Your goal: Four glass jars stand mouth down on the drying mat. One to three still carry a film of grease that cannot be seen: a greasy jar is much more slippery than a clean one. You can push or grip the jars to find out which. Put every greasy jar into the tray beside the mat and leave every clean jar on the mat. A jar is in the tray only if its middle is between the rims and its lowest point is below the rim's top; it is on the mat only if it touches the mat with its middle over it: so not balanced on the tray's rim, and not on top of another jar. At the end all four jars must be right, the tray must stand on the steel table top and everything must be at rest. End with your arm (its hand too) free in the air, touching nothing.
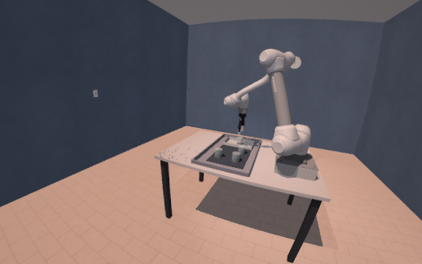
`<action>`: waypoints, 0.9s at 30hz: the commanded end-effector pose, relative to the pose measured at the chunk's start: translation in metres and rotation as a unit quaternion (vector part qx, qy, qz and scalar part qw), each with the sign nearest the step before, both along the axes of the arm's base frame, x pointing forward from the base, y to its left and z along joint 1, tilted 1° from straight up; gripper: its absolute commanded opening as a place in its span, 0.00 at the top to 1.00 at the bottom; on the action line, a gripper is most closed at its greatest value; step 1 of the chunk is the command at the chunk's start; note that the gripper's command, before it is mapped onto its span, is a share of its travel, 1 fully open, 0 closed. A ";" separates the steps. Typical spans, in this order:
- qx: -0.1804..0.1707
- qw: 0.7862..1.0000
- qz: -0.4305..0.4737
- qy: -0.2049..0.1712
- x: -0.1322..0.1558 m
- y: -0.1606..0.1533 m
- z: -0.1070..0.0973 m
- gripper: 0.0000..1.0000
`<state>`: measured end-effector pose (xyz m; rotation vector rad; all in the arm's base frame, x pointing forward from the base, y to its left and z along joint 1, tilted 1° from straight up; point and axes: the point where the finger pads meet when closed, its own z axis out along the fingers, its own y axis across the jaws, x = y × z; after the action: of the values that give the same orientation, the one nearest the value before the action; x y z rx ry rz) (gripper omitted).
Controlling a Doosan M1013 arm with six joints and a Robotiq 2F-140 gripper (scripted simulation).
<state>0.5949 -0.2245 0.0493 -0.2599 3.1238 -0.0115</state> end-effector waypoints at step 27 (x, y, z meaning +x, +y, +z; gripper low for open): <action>0.000 1.000 0.000 0.000 0.003 0.050 0.029 0.00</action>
<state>0.5963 -0.1928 0.0783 -0.2608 3.1237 -0.0102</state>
